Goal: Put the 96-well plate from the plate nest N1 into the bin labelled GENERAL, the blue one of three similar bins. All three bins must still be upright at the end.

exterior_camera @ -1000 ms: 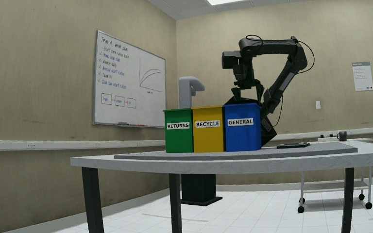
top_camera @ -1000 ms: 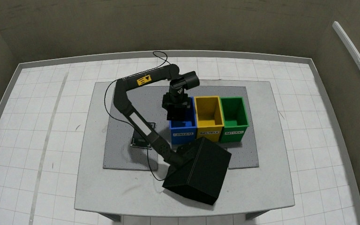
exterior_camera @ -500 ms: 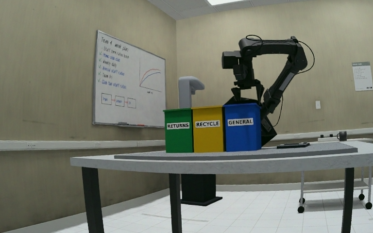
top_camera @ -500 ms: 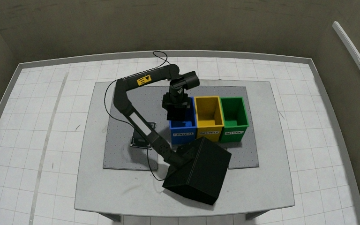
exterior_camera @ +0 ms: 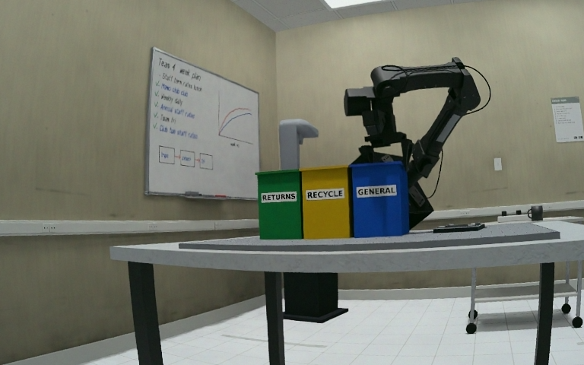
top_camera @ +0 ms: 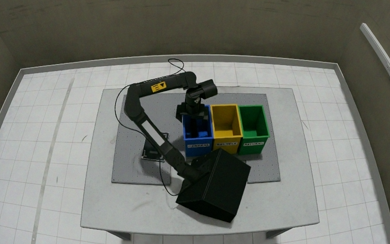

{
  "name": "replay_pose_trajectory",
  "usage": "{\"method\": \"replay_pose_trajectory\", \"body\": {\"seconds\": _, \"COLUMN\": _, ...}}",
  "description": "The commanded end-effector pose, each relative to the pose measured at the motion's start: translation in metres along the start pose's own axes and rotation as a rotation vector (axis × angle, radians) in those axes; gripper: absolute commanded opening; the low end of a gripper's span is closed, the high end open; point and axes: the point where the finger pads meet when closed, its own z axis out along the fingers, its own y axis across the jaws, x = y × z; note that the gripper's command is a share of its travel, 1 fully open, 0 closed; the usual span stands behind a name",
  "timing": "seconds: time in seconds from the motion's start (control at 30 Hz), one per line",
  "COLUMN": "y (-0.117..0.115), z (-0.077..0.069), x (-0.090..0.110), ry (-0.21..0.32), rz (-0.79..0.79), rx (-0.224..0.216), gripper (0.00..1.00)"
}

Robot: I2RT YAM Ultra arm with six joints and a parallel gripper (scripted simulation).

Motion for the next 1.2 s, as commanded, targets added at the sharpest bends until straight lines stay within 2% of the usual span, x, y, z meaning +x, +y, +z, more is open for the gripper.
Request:
{"method": "replay_pose_trajectory", "body": {"seconds": 0.0, "y": -0.008, "z": -0.002, "x": -0.008, "ry": -0.049, "rz": -0.002, "rx": 0.015, "gripper": 0.99}}
{"method": "replay_pose_trajectory", "body": {"seconds": 0.4, "y": -0.006, "z": -0.014, "x": -0.017, "ry": -0.085, "rz": -0.045, "rx": 0.053, "gripper": 0.99}}
{"method": "replay_pose_trajectory", "body": {"seconds": 1.17, "y": -0.007, "z": -0.014, "x": -0.018, "ry": -0.081, "rz": -0.038, "rx": 0.047, "gripper": 0.99}}
